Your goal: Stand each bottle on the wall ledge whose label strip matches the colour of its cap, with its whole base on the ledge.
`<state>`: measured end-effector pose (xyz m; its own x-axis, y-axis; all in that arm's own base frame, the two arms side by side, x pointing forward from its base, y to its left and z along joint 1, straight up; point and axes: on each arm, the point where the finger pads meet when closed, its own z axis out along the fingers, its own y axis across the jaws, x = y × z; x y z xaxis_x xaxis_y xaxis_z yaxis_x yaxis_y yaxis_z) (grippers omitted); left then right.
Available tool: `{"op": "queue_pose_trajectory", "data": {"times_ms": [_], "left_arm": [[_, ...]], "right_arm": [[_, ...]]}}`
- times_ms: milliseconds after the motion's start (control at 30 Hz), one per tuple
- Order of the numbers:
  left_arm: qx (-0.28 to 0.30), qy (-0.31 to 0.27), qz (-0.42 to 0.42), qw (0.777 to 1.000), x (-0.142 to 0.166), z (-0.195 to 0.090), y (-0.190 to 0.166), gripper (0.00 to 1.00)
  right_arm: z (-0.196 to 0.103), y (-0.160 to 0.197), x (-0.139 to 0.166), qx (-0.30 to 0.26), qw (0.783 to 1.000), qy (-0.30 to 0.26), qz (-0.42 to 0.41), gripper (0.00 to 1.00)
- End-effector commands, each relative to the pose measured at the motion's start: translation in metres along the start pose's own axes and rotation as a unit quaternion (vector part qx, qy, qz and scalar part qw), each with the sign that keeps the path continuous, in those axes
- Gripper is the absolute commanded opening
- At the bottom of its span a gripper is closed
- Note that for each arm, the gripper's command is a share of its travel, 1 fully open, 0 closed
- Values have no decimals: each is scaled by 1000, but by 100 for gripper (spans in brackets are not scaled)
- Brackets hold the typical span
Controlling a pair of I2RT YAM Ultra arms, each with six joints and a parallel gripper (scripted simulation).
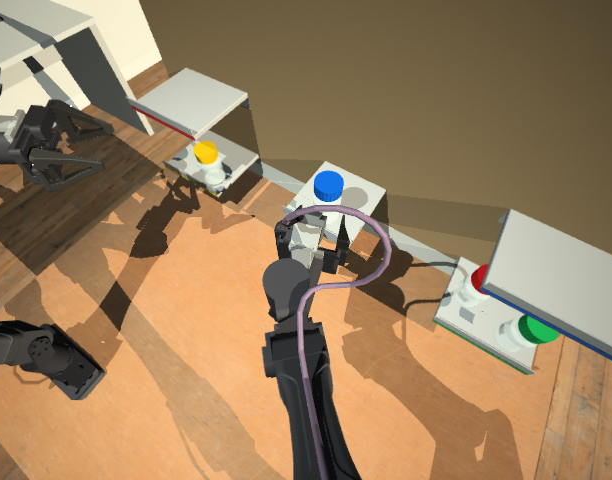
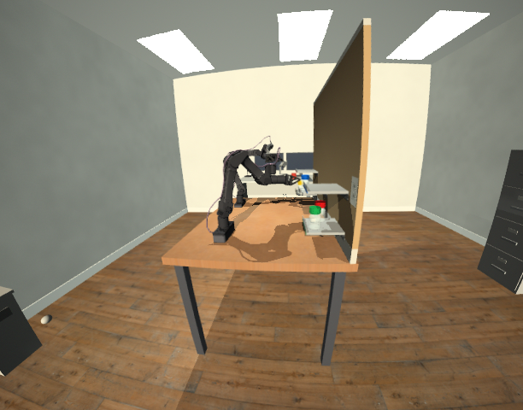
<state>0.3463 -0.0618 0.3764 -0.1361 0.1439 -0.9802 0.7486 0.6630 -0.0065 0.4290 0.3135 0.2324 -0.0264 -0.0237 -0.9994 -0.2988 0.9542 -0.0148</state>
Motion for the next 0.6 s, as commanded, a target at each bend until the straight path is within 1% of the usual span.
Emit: {"op": "queue_pose_trajectory", "data": {"times_ms": [0,200,300,433,467,567], "left_arm": [[103,-19,2,994,-15,-9,-24,87],[111,-31,0,993,-21,-14,-21,87],[101,-28,4,995,-21,-14,-15,87],[101,-28,4,995,-21,-14,-15,87],[101,-28,4,995,-21,-14,-15,87],[101,-28,4,995,-21,-14,-15,87]], "right_arm": [[10,2,-21,-2,1000,-27,10,81],[8,2,-25,-3,999,-30,12,81],[8,2,-25,-3,999,-30,12,81],[8,2,-25,-3,999,-30,12,81],[7,2,-20,-1,1000,-25,12,81],[7,2,-20,-1,1000,-25,12,81]]}}
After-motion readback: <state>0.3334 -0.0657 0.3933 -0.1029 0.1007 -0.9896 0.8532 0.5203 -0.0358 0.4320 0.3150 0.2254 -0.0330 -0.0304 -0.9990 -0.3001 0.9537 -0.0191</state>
